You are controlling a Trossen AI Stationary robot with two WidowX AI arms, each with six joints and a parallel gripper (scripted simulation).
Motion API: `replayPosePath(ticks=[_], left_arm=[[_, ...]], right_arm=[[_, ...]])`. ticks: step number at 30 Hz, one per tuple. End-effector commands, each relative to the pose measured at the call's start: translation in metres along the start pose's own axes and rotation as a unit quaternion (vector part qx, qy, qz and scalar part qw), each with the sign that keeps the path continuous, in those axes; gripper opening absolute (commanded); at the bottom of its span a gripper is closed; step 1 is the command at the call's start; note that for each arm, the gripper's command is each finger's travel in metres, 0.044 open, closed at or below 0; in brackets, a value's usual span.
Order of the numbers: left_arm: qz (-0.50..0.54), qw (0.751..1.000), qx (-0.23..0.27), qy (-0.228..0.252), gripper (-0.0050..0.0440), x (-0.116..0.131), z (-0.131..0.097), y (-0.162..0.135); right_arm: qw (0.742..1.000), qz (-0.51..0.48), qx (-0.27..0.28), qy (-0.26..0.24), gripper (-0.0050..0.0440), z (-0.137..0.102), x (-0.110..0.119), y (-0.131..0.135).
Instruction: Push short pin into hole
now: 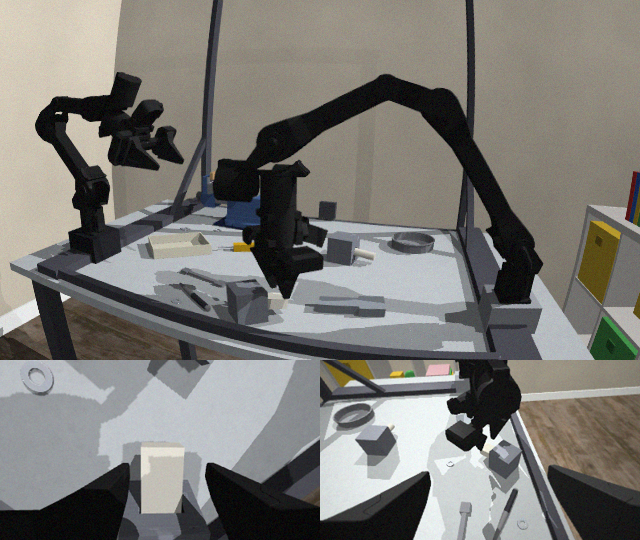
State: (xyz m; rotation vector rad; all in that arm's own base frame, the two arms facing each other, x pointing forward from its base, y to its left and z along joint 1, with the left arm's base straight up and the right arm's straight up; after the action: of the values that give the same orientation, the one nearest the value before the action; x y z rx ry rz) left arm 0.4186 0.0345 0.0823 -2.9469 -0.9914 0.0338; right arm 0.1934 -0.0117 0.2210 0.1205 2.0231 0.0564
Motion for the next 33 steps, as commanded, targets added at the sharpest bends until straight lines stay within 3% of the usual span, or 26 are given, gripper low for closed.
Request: replayPosePath(ticks=[1, 4, 8, 11, 16, 18, 25, 33], left_arm=[[-0.001, 0.999, -0.019, 0.033, 0.0244, 0.005, -0.038, 0.003], [-0.001, 0.999, -0.019, 0.033, 0.0244, 0.004, -0.058, 0.002], [-0.026, 0.999, -0.022, 0.020, 0.0340, 0.006, -0.053, 0.000], [-0.095, 0.995, -0.041, 0.014, 0.0400, 0.007, -0.062, -0.006], [-0.236, 0.969, -0.068, -0.015, 0.0400, 0.007, -0.065, -0.016], [-0.236, 0.969, -0.068, -0.015, 0.0400, 0.007, -0.065, -0.016], [-0.411, 0.904, -0.105, -0.046, 0.0400, 0.007, -0.071, -0.030], [-0.580, 0.798, -0.141, -0.077, 0.0400, 0.003, -0.077, -0.043]], right_arm=[[1.000, -0.001, -0.001, -0.008, 0.0400, -0.003, -0.005, 0.001], [1.000, -0.001, -0.001, -0.008, 0.0400, -0.003, -0.005, 0.001], [1.000, -0.001, -0.001, -0.008, 0.0400, -0.003, -0.005, 0.001], [1.000, -0.001, -0.001, -0.008, 0.0400, -0.003, -0.005, 0.001], [1.000, -0.001, -0.001, -0.008, 0.0400, -0.003, -0.005, 0.001], [1.000, -0.001, -0.001, -0.008, 0.0400, -0.003, -0.005, 0.001], [1.000, -0.001, -0.001, -0.008, 0.0400, -0.003, -0.005, 0.001], [1.000, -0.001, -0.001, -0.008, 0.0400, -0.003, -0.005, 0.001]])
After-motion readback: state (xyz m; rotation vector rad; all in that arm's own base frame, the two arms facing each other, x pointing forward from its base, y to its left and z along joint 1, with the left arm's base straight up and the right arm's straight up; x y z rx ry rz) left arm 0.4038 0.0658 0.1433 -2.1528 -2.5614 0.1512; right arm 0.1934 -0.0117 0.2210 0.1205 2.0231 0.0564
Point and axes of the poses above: on each arm, the point midway between the two fingers, 35 mm back from their tips, its own z axis out along the fingers, its own y axis across the jaws, x = y × z, the point moved 6 cm from there along -z, back along the fingers, and after that the axes turned 6 degrees about z, right-handed, at the moved point
